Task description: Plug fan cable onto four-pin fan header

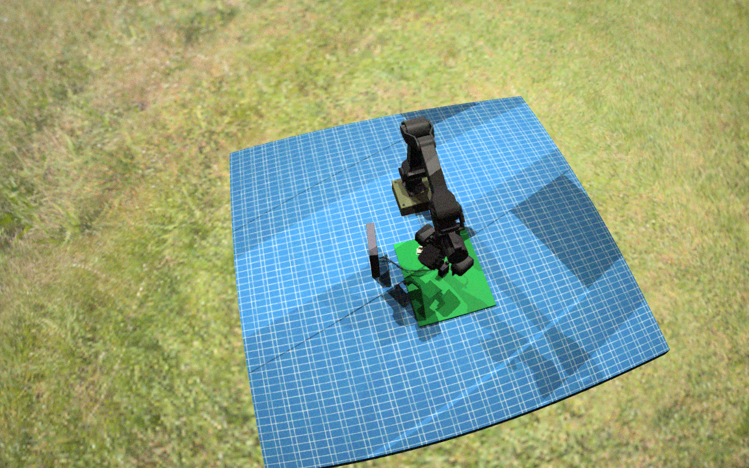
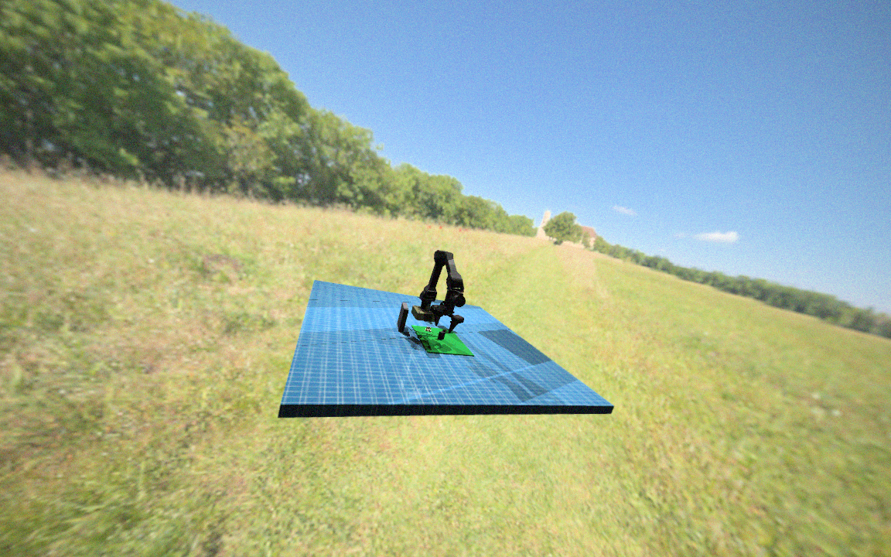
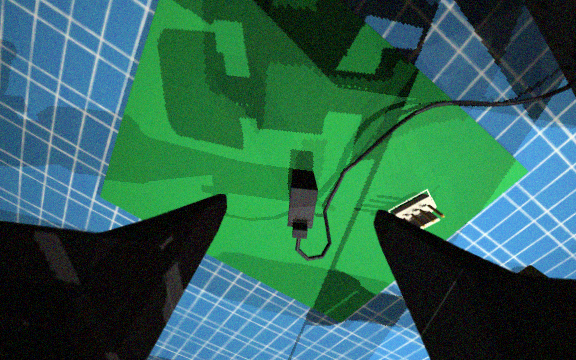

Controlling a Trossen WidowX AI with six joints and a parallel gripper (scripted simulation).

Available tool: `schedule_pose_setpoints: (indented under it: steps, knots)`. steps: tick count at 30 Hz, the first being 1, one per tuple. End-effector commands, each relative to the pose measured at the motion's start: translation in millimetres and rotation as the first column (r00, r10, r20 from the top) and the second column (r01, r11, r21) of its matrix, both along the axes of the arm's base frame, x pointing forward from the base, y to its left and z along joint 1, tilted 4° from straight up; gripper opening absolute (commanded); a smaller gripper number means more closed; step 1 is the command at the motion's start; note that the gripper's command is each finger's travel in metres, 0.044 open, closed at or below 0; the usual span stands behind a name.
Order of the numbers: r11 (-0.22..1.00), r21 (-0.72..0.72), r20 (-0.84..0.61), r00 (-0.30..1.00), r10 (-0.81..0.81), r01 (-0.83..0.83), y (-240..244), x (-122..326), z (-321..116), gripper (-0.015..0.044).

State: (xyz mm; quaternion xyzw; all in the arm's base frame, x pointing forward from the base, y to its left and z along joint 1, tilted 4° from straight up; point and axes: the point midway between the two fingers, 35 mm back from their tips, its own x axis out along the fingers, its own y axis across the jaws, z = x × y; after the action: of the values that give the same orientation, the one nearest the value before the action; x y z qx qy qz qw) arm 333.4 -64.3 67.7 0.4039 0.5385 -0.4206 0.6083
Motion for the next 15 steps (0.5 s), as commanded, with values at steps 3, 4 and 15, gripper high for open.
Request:
schedule_pose_setpoints:
  steps: [3, 4, 15]
  knots:
    - [1.0, 0.006, -0.008, 1.0, 0.004, -0.004, 0.2, -0.7, -13.5, 0.044]
    - [1.0, 0.006, -0.008, 1.0, 0.004, -0.004, 0.1, -0.6, -15.2, 0.044]
    - [1.0, 0.006, -0.009, 1.0, 0.004, -0.004, -1.1, 0.1, -33.1, 0.044]
